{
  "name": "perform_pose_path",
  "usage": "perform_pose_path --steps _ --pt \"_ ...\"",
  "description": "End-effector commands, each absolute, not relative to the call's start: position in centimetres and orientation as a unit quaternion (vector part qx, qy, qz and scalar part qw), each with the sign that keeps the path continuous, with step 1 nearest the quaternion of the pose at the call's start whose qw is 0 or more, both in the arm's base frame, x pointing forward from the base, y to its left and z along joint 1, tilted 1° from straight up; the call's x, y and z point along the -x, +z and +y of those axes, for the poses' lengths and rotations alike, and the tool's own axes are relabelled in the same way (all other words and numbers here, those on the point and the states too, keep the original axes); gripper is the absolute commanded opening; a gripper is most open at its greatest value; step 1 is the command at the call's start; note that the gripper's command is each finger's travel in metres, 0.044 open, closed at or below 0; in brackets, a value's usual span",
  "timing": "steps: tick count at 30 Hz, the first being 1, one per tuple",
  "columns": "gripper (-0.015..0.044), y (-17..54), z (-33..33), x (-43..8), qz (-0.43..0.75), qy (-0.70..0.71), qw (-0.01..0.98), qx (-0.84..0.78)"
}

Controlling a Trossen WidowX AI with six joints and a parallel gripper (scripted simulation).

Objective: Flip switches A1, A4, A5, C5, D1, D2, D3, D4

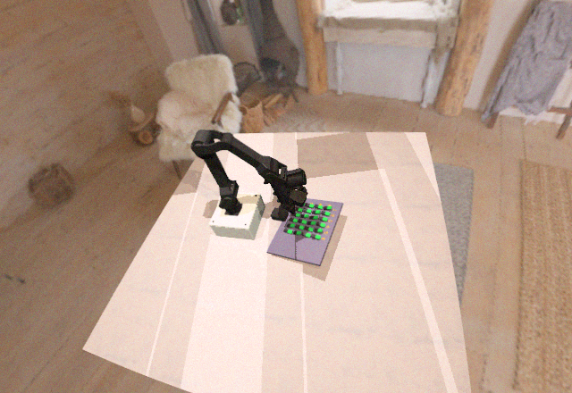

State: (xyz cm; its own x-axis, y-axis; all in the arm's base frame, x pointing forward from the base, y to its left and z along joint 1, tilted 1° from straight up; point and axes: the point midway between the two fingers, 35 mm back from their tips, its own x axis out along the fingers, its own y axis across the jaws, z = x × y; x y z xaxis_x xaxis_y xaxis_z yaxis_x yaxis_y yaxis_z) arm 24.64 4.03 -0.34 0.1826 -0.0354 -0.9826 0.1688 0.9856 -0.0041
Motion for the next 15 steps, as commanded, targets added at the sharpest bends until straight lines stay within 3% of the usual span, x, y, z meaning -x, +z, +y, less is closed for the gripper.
perform_pose_path --steps 1,15 --pt "0.0 -0.44 3.95 -24.68 0.635 -0.067 0.768 -0.05" --pt "0.0 -0.62 3.95 -24.7 0.635 -0.067 0.768 -0.05"
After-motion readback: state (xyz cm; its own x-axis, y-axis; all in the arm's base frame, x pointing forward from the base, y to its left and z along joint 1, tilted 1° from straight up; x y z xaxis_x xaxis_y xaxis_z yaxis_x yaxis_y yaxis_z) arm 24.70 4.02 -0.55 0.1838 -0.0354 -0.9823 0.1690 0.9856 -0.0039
